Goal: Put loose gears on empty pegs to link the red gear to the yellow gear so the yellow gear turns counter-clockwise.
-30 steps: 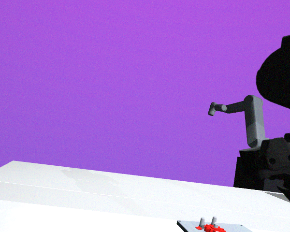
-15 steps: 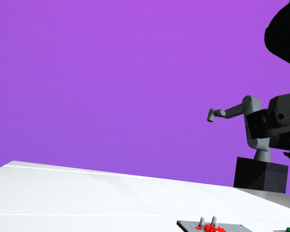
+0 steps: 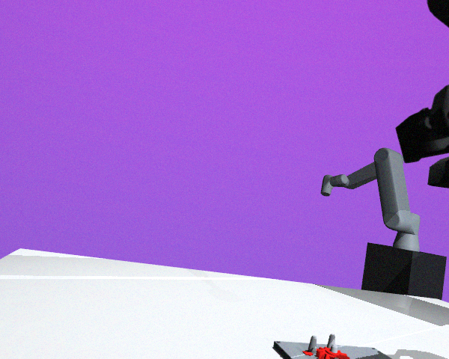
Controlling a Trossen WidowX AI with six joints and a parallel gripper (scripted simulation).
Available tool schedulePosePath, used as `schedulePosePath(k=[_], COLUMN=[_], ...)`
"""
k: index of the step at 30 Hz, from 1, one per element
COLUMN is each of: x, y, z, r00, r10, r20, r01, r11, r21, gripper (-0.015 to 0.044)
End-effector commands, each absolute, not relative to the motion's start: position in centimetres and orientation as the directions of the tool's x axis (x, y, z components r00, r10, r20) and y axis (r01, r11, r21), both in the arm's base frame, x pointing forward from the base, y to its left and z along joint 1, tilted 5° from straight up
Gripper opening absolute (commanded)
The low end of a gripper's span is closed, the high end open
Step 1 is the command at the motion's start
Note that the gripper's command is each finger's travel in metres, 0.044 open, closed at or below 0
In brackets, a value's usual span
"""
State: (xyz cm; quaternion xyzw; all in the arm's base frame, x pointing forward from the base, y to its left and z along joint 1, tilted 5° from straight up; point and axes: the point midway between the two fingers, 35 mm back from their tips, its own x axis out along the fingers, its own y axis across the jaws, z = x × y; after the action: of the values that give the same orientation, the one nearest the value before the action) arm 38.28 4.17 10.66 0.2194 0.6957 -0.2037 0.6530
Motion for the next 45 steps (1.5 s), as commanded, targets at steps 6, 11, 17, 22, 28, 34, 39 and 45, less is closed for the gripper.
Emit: schedulePosePath(k=[6,11,17,22,28,34,39,45], x=[38.3,38.1,37.8,37.5,37.0,36.5,35.9,35.2], y=[3.3,2.1,0.5,-0.7,-2.1,-3.6,-4.7,-6.0], z=[11.2,10.5,9.8,9.2,8.4,7.7,7.1,6.3], r00=[-0.038,-0.038,-0.037,-0.037,-0.037,-0.038,-0.038,-0.039], r10=[0.041,0.040,0.038,0.037,0.035,0.033,0.032,0.031], r20=[-0.998,-0.999,-0.999,-0.999,-0.999,-0.999,-0.999,-0.999], r01=[0.575,0.575,0.575,0.575,0.575,0.575,0.575,0.575], r11=[0.818,0.818,0.818,0.818,0.818,0.818,0.818,0.818], r21=[0.012,0.011,0.010,0.008,0.007,0.006,0.004,0.003], gripper=[0.0000,0.0000,0.0000,0.0000,0.0000,0.0000,0.0000,0.0000])
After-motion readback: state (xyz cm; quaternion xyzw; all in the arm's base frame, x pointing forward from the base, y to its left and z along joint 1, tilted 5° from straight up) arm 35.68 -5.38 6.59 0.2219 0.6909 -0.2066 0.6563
